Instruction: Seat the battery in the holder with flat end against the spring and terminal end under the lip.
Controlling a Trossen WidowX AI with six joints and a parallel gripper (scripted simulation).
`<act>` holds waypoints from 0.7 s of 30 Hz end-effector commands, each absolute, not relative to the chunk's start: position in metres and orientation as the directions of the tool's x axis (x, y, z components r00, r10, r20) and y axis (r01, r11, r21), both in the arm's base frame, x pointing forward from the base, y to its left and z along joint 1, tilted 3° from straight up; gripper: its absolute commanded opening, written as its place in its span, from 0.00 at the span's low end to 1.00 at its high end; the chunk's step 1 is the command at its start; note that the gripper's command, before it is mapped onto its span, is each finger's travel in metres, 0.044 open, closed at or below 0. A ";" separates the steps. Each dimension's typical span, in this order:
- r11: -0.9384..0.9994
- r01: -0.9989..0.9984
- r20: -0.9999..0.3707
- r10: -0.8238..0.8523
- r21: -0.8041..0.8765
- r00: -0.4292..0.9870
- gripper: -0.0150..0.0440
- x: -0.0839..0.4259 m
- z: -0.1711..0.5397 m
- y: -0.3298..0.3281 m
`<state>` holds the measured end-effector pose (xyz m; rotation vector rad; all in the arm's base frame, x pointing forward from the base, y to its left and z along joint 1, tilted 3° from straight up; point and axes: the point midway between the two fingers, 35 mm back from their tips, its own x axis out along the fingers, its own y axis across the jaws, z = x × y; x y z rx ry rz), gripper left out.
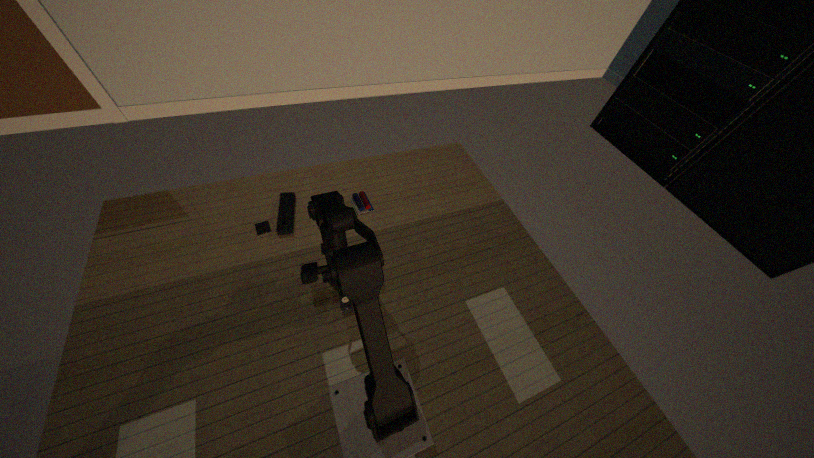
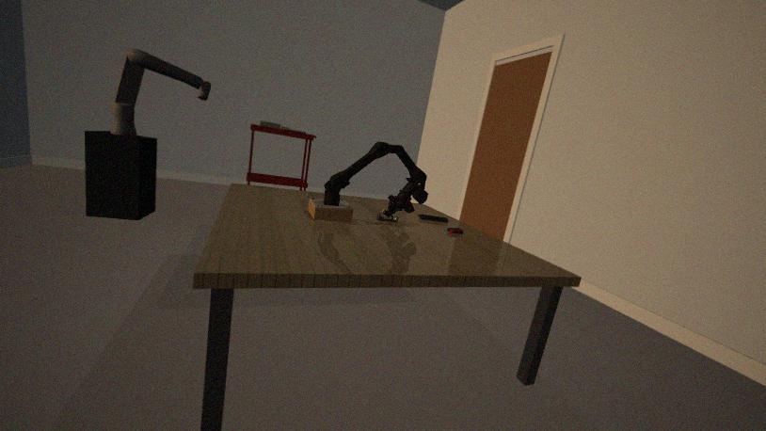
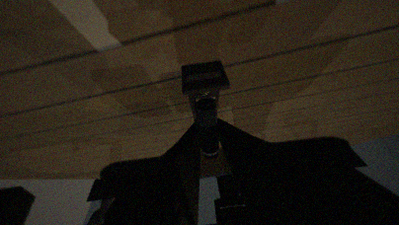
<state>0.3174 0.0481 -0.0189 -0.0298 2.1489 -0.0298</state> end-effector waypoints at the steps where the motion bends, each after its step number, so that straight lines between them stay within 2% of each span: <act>1: 0.999 -0.014 -0.849 -0.035 -0.033 -0.527 0.35 0.324 -0.019 0.048; 21: 0.999 -0.015 -0.852 -0.037 -0.035 -0.522 0.35 0.329 -0.019 0.048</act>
